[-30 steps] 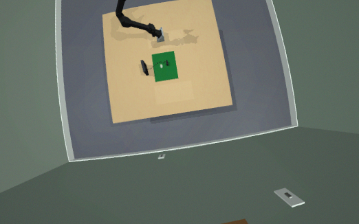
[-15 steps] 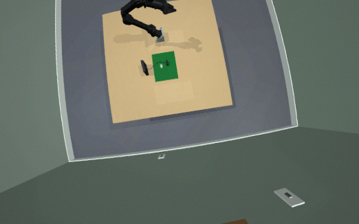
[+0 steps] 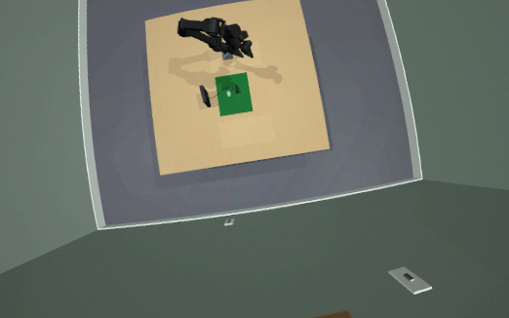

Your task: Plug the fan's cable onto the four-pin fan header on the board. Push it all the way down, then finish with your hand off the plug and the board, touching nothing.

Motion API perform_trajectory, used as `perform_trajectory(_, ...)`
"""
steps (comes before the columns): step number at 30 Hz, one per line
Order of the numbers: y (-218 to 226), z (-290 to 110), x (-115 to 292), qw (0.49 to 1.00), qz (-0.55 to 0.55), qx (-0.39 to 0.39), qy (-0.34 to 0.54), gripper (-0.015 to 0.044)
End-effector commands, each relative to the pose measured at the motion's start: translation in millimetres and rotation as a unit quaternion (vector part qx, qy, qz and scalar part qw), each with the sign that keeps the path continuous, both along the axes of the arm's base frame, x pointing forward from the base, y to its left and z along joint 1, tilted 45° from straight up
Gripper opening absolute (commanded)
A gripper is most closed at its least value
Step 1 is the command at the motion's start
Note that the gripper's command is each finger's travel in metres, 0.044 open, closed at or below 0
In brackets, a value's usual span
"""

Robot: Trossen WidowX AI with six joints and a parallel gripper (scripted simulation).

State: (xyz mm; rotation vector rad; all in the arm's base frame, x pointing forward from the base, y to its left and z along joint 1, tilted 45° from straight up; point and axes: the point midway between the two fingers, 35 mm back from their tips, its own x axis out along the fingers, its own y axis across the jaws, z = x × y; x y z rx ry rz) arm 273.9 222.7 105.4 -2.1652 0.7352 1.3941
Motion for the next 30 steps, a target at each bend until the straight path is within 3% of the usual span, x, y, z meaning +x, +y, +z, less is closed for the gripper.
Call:
perform_trajectory(1, -67.2, -25.8, 23.3, 0.984, 0.074, -0.155, 0.053, 0.0440)
perform_trajectory(10, -170.2, -47.8, 38.9, 0.890, 0.202, -0.348, 0.213, 0.0440)
perform_trajectory(22, -177.3, -50.2, 39.0, 0.882, 0.209, -0.356, 0.225, 0.0440)
perform_trajectory(30, -218.0, -91.1, 33.8, 0.882, 0.209, -0.357, 0.225, 0.0440)
